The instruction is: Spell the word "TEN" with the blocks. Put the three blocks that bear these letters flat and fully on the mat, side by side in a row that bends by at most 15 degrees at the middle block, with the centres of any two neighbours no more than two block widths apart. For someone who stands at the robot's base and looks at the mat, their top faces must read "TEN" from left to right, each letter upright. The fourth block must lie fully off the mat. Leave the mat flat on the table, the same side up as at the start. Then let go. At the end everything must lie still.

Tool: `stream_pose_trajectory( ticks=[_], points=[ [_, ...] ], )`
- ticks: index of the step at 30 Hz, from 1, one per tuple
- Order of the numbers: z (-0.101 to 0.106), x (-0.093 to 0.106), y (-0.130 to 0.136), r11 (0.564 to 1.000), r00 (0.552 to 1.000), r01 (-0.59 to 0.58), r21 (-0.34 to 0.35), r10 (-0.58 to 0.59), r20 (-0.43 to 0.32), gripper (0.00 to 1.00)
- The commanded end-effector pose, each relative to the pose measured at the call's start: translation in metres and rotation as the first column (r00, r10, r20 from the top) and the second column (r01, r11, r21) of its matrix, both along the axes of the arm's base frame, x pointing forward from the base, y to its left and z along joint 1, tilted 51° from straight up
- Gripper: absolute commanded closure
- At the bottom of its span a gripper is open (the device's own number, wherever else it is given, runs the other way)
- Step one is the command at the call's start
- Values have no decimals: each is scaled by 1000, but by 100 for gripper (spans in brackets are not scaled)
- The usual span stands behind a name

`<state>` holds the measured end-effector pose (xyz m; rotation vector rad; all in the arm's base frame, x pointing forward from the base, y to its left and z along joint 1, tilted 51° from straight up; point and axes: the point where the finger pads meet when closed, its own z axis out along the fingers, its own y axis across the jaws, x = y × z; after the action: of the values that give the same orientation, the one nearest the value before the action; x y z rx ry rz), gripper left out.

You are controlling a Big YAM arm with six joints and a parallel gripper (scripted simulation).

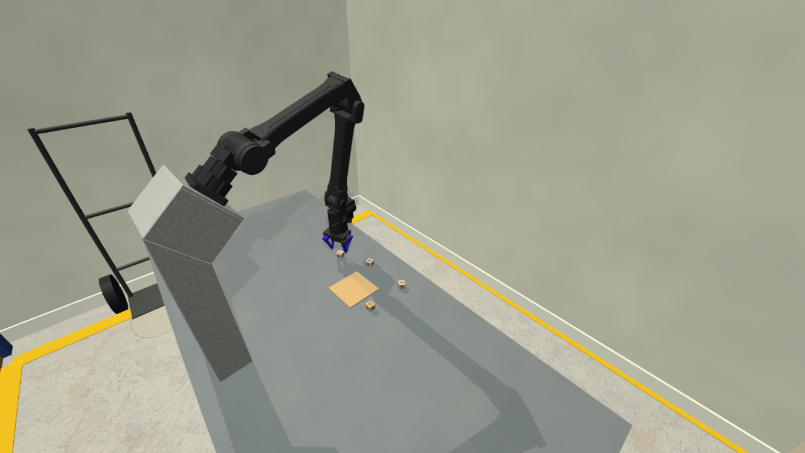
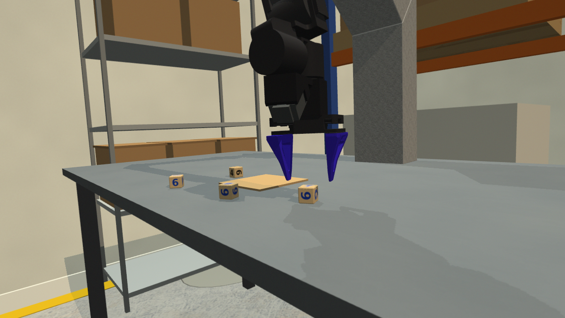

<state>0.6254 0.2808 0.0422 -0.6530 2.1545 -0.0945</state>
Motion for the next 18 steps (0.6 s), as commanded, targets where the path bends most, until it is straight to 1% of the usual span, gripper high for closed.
stream_pose_trajectory(
  ticks=[1,4,6,9,18],
  points=[
    [7,7,-7,1000,1000,5,2,-5,19,29],
    [6,7,-7,1000,1000,5,2,-5,18,29],
    [1,8,-7,1000,1000,4,-1,-4,13,29],
    [-2,10,-6,1000,1000,4,-2,-4,12,29],
    [-10,20,-4,1000,1000,3,-3,-3,11,29]
  ],
)
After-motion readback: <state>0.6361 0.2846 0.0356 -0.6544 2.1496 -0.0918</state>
